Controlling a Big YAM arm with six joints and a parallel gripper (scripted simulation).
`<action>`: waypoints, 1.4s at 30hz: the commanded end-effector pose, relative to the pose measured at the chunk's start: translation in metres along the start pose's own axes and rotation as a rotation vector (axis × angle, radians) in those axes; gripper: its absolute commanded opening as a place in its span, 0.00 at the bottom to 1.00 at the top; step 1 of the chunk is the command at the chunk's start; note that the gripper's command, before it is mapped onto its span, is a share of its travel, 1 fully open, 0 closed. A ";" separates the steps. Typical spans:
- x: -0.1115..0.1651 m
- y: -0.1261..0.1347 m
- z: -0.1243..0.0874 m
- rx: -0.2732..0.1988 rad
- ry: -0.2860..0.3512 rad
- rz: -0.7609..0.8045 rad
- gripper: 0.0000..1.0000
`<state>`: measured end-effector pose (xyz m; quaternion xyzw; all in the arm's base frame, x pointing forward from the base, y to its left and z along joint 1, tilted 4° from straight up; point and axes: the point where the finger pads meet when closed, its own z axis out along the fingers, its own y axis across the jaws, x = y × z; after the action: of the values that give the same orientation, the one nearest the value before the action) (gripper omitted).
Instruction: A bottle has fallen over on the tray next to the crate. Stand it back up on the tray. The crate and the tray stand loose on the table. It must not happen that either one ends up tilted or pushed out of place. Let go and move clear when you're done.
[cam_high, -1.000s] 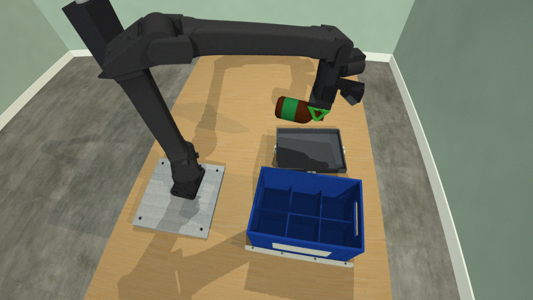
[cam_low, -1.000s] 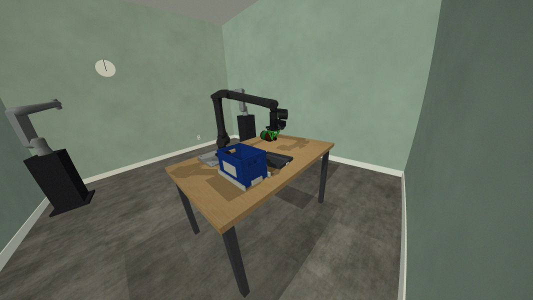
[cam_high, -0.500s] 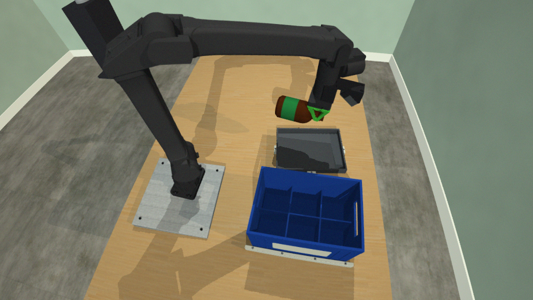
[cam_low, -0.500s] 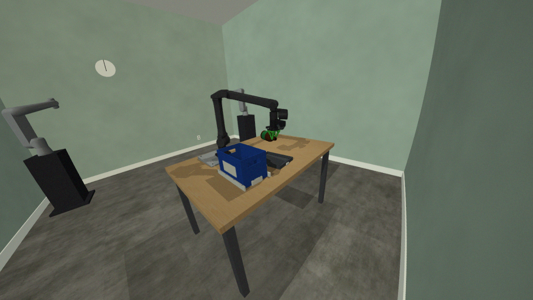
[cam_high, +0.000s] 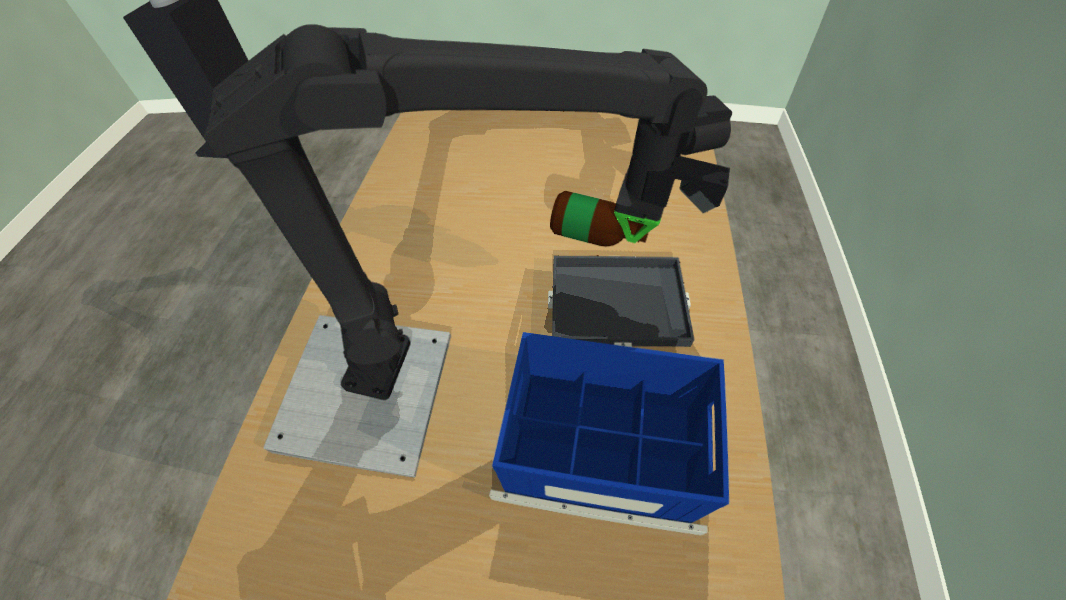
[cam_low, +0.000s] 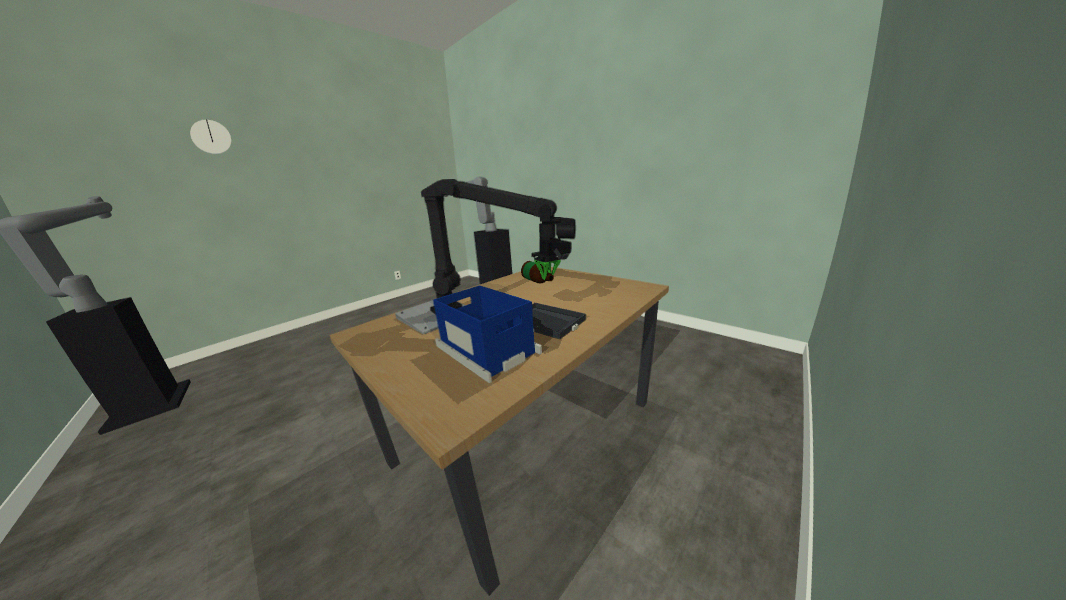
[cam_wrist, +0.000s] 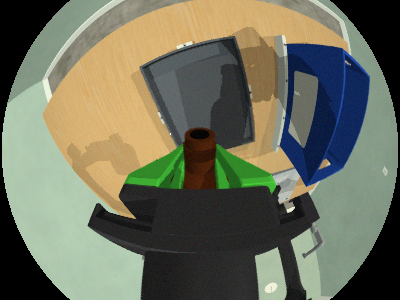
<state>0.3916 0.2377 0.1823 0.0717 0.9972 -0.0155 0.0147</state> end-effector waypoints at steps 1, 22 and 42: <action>-0.016 0.019 -0.054 -0.076 -0.088 0.000 0.00; -0.016 0.018 -0.054 -0.080 -0.084 0.088 0.00; -0.016 0.018 -0.054 -0.087 -0.077 0.267 0.00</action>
<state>0.3916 0.2377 0.1823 0.1949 0.9806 -0.0135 0.0165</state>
